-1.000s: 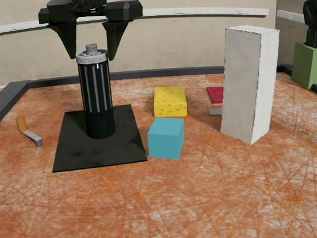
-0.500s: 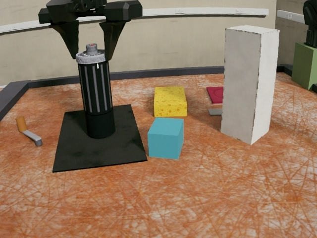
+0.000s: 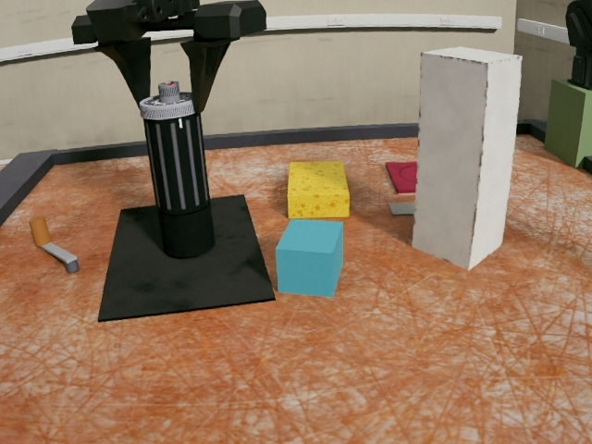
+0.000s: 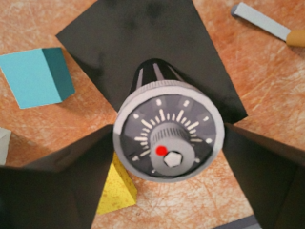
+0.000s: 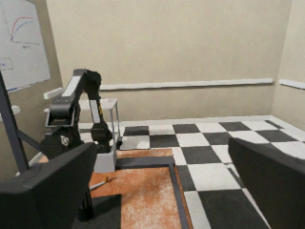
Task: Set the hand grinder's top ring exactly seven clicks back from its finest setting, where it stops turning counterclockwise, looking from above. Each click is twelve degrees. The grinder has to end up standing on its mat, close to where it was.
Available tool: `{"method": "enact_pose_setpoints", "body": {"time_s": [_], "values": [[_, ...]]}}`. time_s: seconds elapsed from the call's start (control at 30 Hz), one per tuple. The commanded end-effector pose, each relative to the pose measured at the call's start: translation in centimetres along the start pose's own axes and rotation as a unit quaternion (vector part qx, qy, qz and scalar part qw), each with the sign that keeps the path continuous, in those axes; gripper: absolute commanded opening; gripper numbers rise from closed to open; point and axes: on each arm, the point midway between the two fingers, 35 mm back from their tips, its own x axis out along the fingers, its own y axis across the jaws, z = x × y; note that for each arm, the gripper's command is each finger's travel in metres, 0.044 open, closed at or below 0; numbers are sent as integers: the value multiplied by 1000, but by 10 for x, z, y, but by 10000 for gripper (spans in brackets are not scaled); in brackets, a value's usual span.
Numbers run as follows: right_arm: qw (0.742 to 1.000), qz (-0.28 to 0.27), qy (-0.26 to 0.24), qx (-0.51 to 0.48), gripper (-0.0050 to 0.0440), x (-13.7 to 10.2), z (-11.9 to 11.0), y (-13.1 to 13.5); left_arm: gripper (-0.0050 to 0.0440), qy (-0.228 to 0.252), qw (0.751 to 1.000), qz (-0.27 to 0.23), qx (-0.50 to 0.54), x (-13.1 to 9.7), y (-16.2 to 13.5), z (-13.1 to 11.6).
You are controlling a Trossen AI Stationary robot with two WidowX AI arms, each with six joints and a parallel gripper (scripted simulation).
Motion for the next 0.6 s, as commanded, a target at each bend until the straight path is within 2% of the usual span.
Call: {"method": "enact_pose_setpoints", "body": {"time_s": [0.0, 0.57], "values": [[1000, 2, -1, -3, 400, 0, 3, 1, 301, 6, 1000, 14, 0, -8, 3, -1], [1000, 2, -1, -3, 400, 0, 3, 1, 295, 6, 1000, 14, -1, -8, 0, 1]]}}
